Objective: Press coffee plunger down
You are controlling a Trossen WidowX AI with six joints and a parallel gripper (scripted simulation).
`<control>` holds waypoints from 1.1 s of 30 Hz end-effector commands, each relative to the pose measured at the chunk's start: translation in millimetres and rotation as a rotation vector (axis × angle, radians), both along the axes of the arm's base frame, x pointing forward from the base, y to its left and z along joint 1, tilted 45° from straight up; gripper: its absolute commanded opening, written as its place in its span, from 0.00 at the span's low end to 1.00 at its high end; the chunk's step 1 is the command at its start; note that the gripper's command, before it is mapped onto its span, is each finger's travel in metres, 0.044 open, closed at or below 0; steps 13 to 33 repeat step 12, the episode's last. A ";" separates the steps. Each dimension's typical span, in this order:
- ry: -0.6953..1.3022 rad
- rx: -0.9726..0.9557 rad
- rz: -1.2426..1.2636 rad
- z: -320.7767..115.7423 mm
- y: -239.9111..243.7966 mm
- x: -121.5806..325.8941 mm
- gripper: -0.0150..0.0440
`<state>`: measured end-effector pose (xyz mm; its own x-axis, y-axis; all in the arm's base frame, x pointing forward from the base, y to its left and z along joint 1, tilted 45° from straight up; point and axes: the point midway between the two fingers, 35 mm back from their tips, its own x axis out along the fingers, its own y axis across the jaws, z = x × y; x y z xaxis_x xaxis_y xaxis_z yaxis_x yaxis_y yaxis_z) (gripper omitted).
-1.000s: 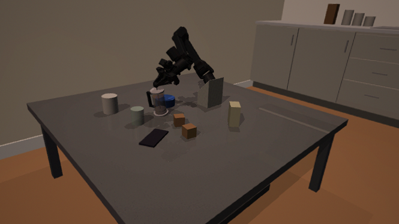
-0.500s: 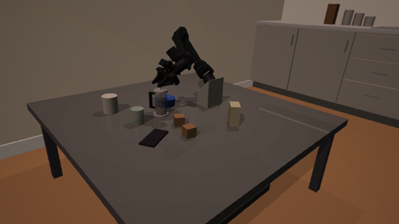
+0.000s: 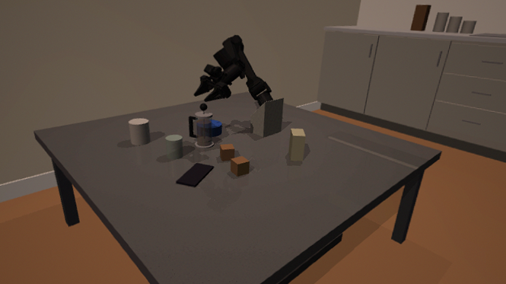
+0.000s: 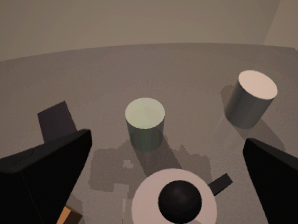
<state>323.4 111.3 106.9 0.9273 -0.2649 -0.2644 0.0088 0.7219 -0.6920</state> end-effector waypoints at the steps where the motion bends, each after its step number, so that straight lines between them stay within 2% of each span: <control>1: -0.010 0.000 -0.007 31.6 15.8 -21.0 1.00; 33: -0.011 -0.001 -0.007 32.1 16.1 -22.1 1.00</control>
